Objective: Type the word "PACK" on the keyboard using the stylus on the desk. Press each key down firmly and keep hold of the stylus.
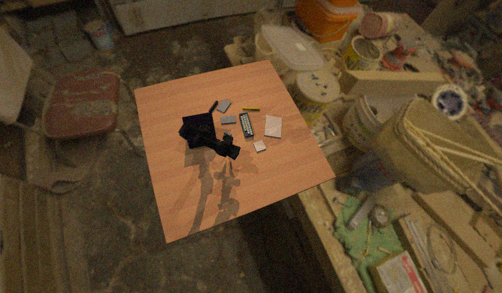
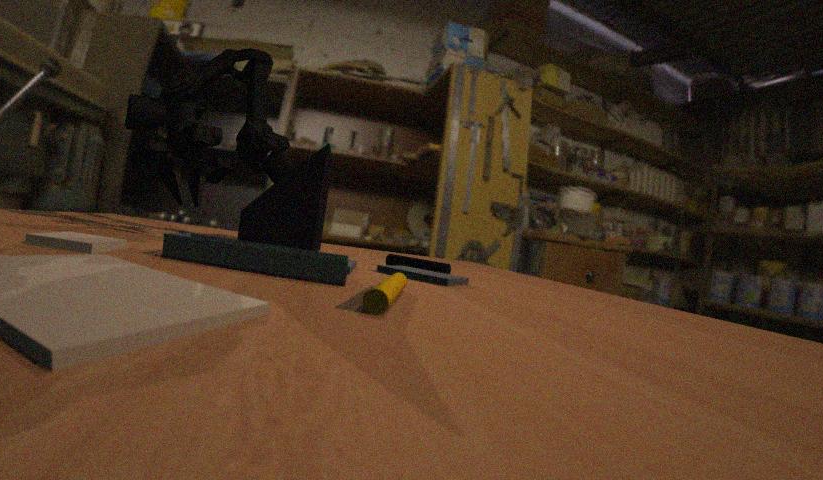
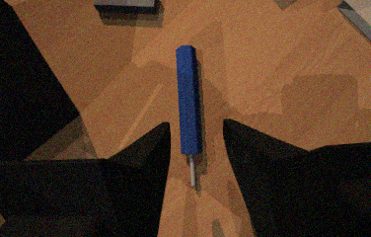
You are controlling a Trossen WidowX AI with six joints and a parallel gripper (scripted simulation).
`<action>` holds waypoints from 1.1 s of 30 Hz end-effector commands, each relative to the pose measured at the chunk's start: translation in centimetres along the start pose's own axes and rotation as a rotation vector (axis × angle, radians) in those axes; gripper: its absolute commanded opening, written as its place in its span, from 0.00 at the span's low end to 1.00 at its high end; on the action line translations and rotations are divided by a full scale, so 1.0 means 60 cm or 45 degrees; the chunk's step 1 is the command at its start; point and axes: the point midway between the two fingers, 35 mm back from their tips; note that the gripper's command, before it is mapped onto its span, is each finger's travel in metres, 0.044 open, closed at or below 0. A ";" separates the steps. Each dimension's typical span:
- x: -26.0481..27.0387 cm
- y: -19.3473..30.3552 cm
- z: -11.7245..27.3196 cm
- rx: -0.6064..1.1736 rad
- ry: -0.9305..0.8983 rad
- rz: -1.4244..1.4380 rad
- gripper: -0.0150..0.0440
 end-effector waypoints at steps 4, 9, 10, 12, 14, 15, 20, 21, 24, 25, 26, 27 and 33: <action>0.002 0.004 -0.010 -0.006 -0.003 0.005 0.51; 0.002 0.008 -0.015 -0.006 -0.003 0.005 0.51; 0.002 0.008 -0.017 -0.005 -0.003 0.005 0.51; 0.002 0.010 -0.020 -0.005 -0.003 0.005 0.51; 0.002 0.012 -0.021 -0.005 -0.003 0.005 0.51; 0.002 0.013 -0.022 -0.005 -0.003 0.005 0.51; 0.003 0.016 -0.028 -0.005 -0.003 0.005 0.51; 0.003 0.017 -0.030 -0.005 -0.003 0.005 0.51; 0.003 0.019 -0.034 -0.005 -0.003 0.006 0.51; 0.003 0.019 -0.035 -0.005 -0.003 0.006 0.51; 0.003 0.020 -0.036 -0.005 -0.003 0.006 0.51; 0.003 0.021 -0.037 -0.005 -0.003 0.006 0.51; 0.003 0.025 -0.044 -0.004 -0.003 0.006 0.51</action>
Point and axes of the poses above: the point midway between the two fingers, 35 mm back from their tips, its own z axis back along the fingers, its own x axis across the jaws, y = z × x, and after that the axes turned 3 degrees about -z, right-handed
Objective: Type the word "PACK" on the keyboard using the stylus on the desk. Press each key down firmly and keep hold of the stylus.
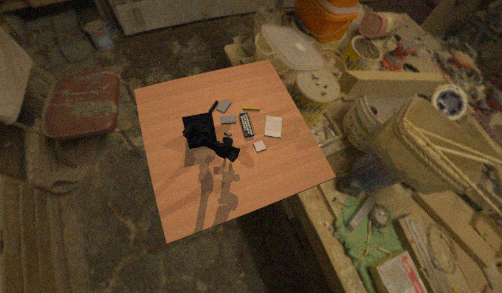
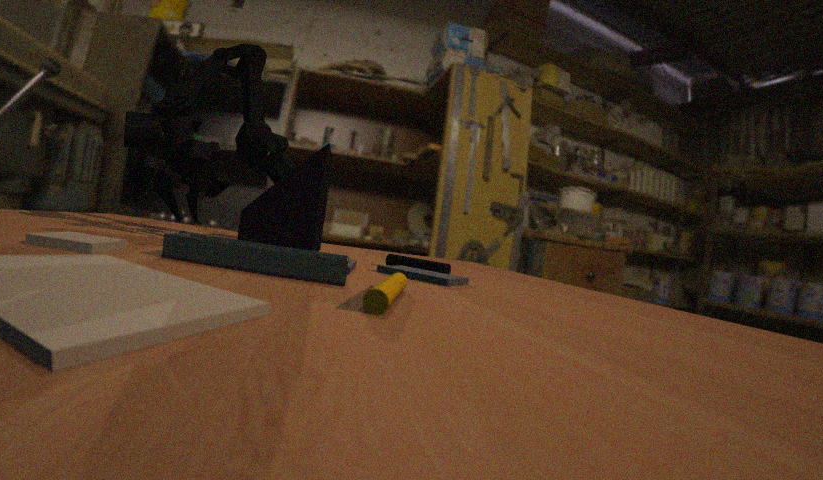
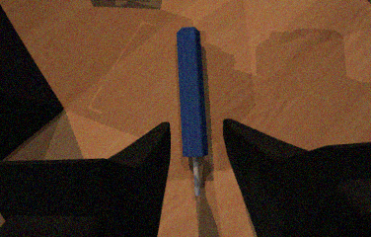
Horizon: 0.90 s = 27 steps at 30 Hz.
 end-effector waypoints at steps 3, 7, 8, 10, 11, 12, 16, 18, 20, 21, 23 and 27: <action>0.001 0.004 -0.009 -0.006 -0.001 0.004 0.51; 0.001 0.007 -0.013 -0.006 -0.002 0.004 0.51; 0.001 0.007 -0.015 -0.006 -0.002 0.004 0.51; 0.001 0.009 -0.018 -0.006 -0.002 0.004 0.51; 0.001 0.010 -0.019 -0.006 -0.002 0.004 0.51; 0.001 0.010 -0.020 -0.006 -0.002 0.004 0.51; 0.001 0.013 -0.025 -0.006 -0.002 0.004 0.51; 0.000 0.015 -0.028 -0.005 -0.002 0.004 0.51; 0.000 0.016 -0.030 -0.005 -0.002 0.004 0.51; 0.000 0.017 -0.031 -0.005 -0.002 0.004 0.51; 0.000 0.018 -0.034 -0.005 -0.002 0.004 0.51; 0.000 0.021 -0.039 -0.005 -0.002 0.004 0.51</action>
Point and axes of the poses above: the point midway between the two fingers, 35 mm back from their tips, its own z axis back along the fingers, its own x axis across the jaws, y = z × x, and after that the axes turned 3 degrees about -z, right-handed
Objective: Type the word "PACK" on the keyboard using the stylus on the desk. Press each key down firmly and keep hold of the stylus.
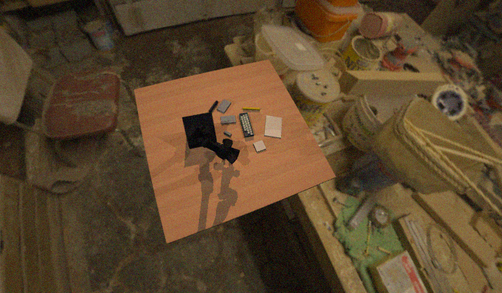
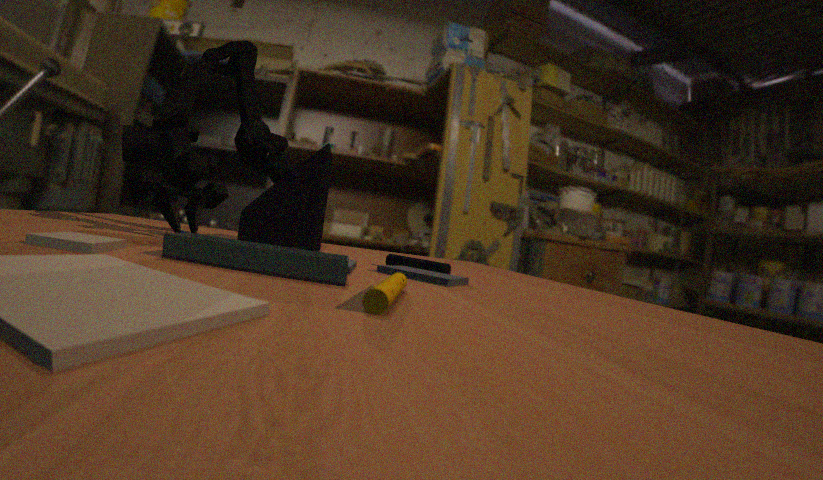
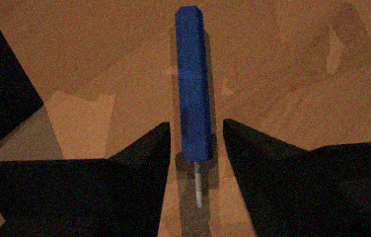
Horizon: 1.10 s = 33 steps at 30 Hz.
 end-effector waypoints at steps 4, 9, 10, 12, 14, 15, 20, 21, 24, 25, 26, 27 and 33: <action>0.000 0.004 -0.009 -0.006 -0.001 0.003 0.51; 0.000 0.003 -0.005 0.000 -0.001 0.000 0.33; 0.000 0.003 -0.005 0.000 -0.001 0.000 0.29; 0.000 0.003 -0.005 0.000 -0.001 0.000 0.26; 0.000 0.001 -0.003 0.000 -0.001 0.000 0.25; -0.001 -0.001 0.000 0.000 -0.001 0.000 0.25; -0.002 -0.016 0.026 -0.002 -0.002 -0.001 0.25; -0.002 -0.020 0.033 -0.002 -0.002 -0.001 0.25; -0.001 -0.030 0.052 -0.003 -0.002 -0.001 0.25; 0.000 -0.033 0.058 -0.003 -0.002 -0.001 0.25; 0.001 -0.036 0.063 -0.003 -0.001 -0.001 0.25; 0.002 -0.038 0.066 -0.003 -0.001 -0.001 0.25; 0.000 -0.037 0.061 -0.003 0.000 -0.015 0.25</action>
Point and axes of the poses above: the point midway between the two fingers, 35 mm back from their tips, its own z axis back along the fingers, its own x axis across the jaws, y = z × x, and after that the axes turned 3 degrees about -z, right-handed
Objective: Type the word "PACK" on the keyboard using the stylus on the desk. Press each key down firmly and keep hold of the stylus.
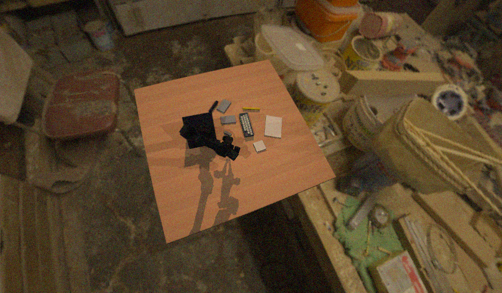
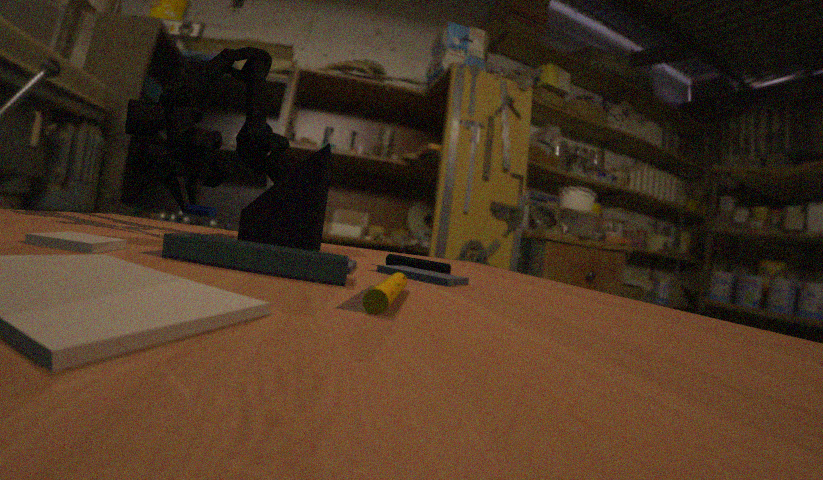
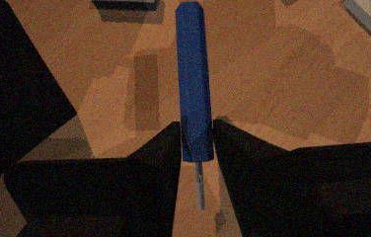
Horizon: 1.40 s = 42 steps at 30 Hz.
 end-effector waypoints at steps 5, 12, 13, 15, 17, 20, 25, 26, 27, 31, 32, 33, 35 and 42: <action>0.000 -0.001 -0.012 0.064 -0.021 -0.167 0.25; 0.002 -0.001 -0.025 0.158 -0.030 -0.399 0.25; 0.003 -0.001 -0.027 0.171 -0.029 -0.432 0.25; 0.003 -0.001 -0.030 0.199 -0.025 -0.498 0.25; 0.003 -0.001 -0.033 0.228 -0.018 -0.563 0.25; 0.003 -0.001 -0.037 0.269 -0.002 -0.661 0.25; 0.003 -0.001 -0.043 0.337 0.037 -0.823 0.25; 0.003 -0.001 -0.044 0.350 0.047 -0.855 0.25; 0.003 -0.001 -0.045 0.363 0.057 -0.887 0.25; 0.002 -0.002 -0.049 0.411 0.106 -1.014 0.25; 0.002 -0.002 -0.050 0.423 0.119 -1.046 0.25; 0.002 -0.002 -0.051 0.434 0.133 -1.077 0.25; 0.001 -0.003 -0.052 0.454 0.164 -1.140 0.25; -0.002 -0.005 -0.056 0.513 0.288 -1.356 0.25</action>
Point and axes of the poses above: the point midway between the two fingers, 35 mm back from their tips, its own z axis back along the fingers, its own x axis across the jaws, y = z × x, and after that the axes turned 3 degrees about -z, right-handed
